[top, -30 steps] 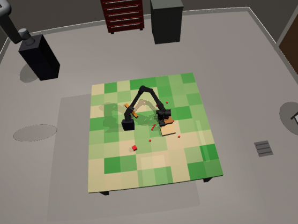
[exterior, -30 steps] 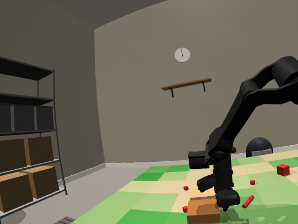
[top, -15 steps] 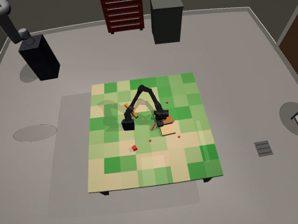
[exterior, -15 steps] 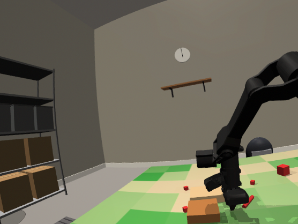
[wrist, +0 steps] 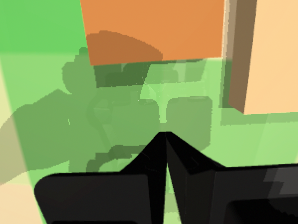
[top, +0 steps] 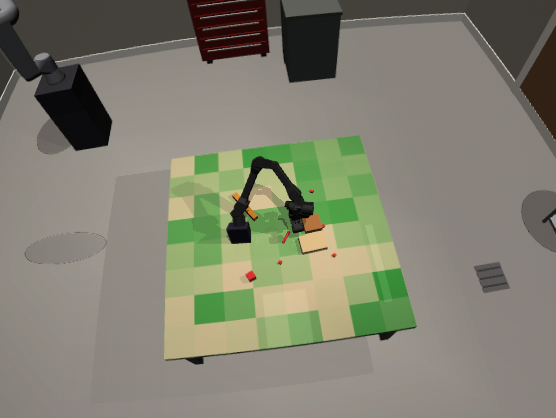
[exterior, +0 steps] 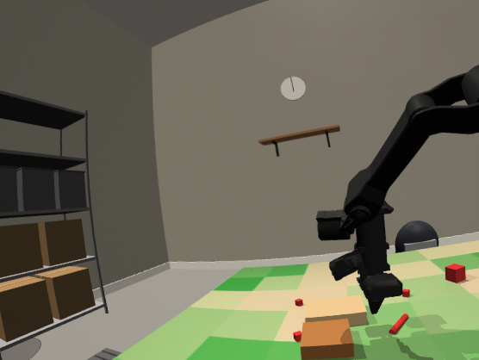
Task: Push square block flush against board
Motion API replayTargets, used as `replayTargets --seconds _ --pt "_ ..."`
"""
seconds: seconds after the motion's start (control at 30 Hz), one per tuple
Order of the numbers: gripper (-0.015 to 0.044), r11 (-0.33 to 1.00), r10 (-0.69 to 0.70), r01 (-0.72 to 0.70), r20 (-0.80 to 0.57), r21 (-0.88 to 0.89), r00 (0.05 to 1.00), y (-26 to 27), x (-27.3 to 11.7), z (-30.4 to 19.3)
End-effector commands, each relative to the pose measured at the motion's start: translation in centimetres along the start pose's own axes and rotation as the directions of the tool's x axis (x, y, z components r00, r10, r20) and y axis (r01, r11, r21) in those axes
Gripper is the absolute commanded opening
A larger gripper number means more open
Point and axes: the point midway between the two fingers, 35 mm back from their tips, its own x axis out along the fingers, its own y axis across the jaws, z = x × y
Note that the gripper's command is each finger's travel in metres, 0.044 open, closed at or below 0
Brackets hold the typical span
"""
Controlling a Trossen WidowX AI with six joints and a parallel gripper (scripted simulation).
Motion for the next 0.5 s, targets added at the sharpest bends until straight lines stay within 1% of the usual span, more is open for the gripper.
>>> replayTargets --seconds 0.0,0.07,0.27,0.33,0.47 --pt "0.0 1.0 -0.001 0.001 0.0 0.0 1.0 -0.2 0.0 0.0" --pt "0.0 1.0 -0.006 0.006 -0.003 0.001 1.0 -2.2 -0.1 -0.1" --pt "0.0 1.0 -0.008 0.008 -0.015 0.0 1.0 -11.0 -0.3 -2.0" --pt "0.0 1.0 -0.006 0.006 -0.017 -0.001 1.0 -11.9 -0.3 -2.4" --pt "0.0 1.0 -0.006 0.006 -0.017 -0.001 1.0 -11.9 -0.3 -2.4"
